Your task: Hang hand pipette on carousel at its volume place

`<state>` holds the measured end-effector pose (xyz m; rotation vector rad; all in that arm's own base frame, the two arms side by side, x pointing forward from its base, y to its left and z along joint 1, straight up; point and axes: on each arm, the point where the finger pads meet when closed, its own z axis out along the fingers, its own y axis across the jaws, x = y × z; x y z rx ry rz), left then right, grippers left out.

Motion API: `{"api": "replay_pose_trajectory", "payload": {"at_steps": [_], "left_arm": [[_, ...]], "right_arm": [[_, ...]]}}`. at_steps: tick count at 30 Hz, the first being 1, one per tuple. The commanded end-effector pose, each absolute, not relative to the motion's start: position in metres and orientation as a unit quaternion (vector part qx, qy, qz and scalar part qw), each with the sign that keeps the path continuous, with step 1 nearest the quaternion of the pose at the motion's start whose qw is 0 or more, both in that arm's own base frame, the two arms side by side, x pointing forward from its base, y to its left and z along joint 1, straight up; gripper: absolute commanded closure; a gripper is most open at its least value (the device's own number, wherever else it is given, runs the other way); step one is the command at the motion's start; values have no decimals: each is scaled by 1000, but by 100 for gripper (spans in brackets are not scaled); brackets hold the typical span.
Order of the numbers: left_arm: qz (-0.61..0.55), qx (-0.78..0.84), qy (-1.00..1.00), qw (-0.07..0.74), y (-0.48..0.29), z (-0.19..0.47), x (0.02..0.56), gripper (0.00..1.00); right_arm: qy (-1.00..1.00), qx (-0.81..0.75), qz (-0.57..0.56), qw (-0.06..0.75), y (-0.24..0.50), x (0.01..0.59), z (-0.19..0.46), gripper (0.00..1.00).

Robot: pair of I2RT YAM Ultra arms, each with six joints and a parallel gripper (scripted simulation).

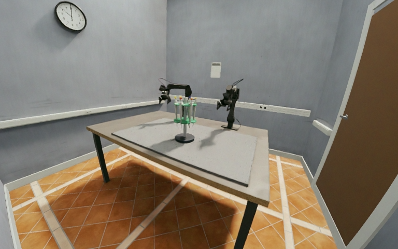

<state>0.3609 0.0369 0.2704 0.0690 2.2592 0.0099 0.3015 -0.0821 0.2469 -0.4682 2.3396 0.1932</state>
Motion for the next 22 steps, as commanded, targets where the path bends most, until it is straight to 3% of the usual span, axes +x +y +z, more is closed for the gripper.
{"api": "replay_pose_trajectory", "payload": {"at_steps": [1,22], "left_arm": [[-42,102,917,383,37,262,339,0],[-39,103,917,384,138,253,285,0]], "right_arm": [[904,-184,73,379,-85,305,253,0],[904,-184,73,379,-85,305,253,0]]}}
